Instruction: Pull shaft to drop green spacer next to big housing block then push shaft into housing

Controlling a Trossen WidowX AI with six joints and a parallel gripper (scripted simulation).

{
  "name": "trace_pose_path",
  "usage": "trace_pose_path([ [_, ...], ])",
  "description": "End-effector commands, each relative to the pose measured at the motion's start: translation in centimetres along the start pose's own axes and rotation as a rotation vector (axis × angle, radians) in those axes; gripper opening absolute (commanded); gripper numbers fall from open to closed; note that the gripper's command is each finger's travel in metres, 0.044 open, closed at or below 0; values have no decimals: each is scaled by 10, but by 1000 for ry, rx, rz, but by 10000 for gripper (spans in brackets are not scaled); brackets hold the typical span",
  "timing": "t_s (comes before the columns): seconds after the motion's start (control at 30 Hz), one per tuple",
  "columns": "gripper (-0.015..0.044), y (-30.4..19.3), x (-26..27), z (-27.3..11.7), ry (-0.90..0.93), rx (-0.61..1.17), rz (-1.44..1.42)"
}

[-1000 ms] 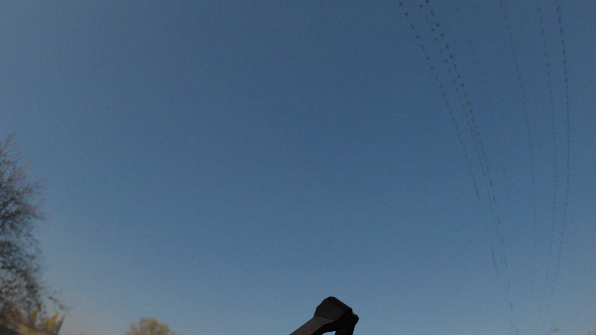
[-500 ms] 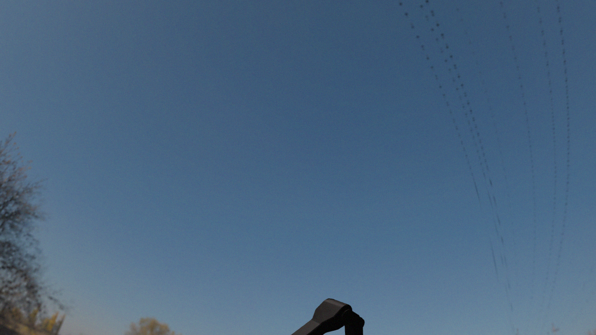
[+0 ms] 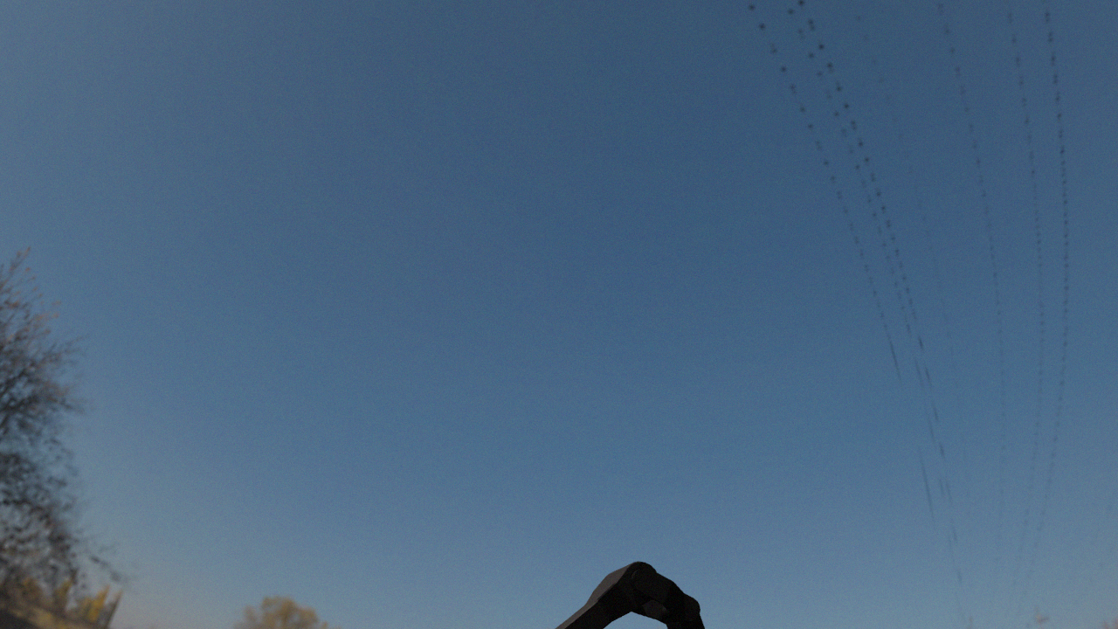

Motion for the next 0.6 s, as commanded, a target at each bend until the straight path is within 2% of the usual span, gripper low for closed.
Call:
trace_pose_path([
  [0.0,440,-40,48,15,98,75,60],
  [0.3,440,-92,159,25,323,179,127],
  [0.57,440,-118,271,6,533,219,208],
])
Point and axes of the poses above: the point midway between the two fingers, 35 mm back from their tips, its own z axis out along the fingers, its own x axis across the jaws, y = z × x, the point moved 5 cm from there along -z, back along the fingers, and after that the axes turned 3 degrees about -z, right-handed, at the moved point
